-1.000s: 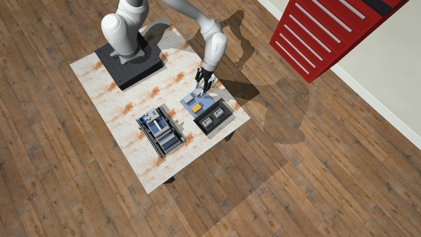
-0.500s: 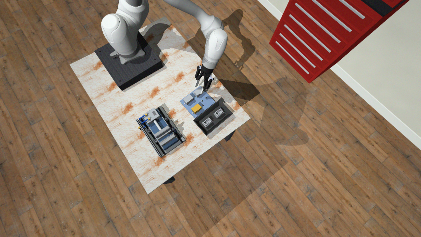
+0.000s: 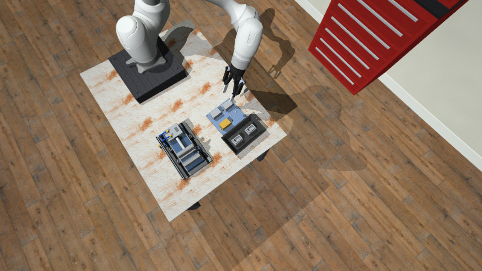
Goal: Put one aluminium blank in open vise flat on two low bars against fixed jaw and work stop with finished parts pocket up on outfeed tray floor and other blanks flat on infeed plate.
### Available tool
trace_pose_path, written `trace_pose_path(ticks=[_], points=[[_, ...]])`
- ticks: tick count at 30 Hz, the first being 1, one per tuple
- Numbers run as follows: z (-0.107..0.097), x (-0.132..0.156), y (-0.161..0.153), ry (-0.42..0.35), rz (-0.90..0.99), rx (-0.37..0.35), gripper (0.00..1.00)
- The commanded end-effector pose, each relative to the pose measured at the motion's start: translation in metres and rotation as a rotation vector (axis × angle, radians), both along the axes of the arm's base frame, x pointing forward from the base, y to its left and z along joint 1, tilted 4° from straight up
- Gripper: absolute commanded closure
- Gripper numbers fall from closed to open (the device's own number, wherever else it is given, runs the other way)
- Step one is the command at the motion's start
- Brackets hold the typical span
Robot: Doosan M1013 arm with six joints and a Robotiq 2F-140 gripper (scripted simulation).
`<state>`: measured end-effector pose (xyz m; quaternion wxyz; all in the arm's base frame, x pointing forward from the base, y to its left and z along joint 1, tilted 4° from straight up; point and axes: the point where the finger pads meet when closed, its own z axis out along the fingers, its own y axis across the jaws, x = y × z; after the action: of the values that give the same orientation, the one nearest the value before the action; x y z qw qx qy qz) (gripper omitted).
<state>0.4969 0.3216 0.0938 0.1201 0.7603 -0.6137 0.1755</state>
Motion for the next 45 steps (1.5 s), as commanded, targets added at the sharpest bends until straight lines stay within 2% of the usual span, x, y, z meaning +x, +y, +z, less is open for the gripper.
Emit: trace_pose_path(ticks=[1,8,17,18,45], points=[[0.019,-0.001,0.001,0.0,0.0,0.0,0.6],[0.044,-0.002,0.002,0.0,0.0,0.0,0.6],[0.05,-0.002,0.002,0.0,0.0,0.0,0.6],[0.05,-0.002,0.002,0.0,0.0,0.0,1.0],[0.05,-0.002,0.002,0.0,0.0,0.0,1.0]])
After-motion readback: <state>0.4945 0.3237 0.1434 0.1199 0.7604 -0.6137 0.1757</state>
